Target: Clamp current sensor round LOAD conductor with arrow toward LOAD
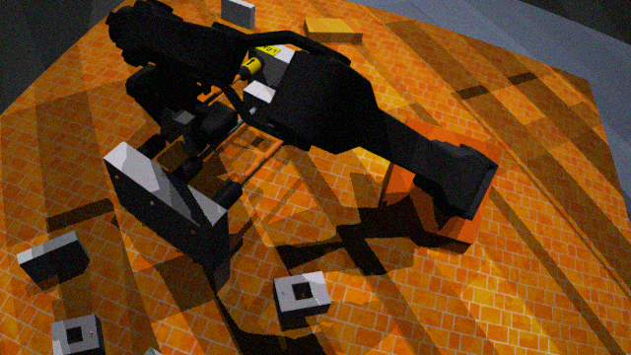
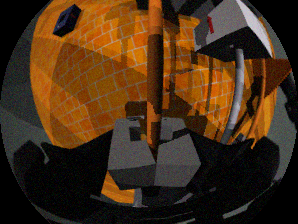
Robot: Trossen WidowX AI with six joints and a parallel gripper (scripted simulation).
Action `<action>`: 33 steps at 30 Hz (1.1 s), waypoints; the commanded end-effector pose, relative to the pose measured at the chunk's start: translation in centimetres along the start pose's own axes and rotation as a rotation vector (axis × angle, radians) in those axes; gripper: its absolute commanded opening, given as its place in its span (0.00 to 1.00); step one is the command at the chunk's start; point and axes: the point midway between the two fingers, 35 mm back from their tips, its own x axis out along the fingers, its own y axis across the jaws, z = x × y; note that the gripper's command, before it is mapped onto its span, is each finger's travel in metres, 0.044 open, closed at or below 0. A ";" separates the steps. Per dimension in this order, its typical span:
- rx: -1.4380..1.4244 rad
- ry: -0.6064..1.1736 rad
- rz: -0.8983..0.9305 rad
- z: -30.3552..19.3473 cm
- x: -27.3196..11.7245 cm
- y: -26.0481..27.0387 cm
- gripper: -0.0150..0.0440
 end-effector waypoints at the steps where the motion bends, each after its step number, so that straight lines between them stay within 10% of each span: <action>1: -0.002 0.000 0.001 0.0 -0.1 0.0 0.70; 11: -0.002 0.000 0.001 0.0 -0.1 0.0 0.25; 33: -0.002 0.000 0.001 0.0 -0.1 0.0 0.25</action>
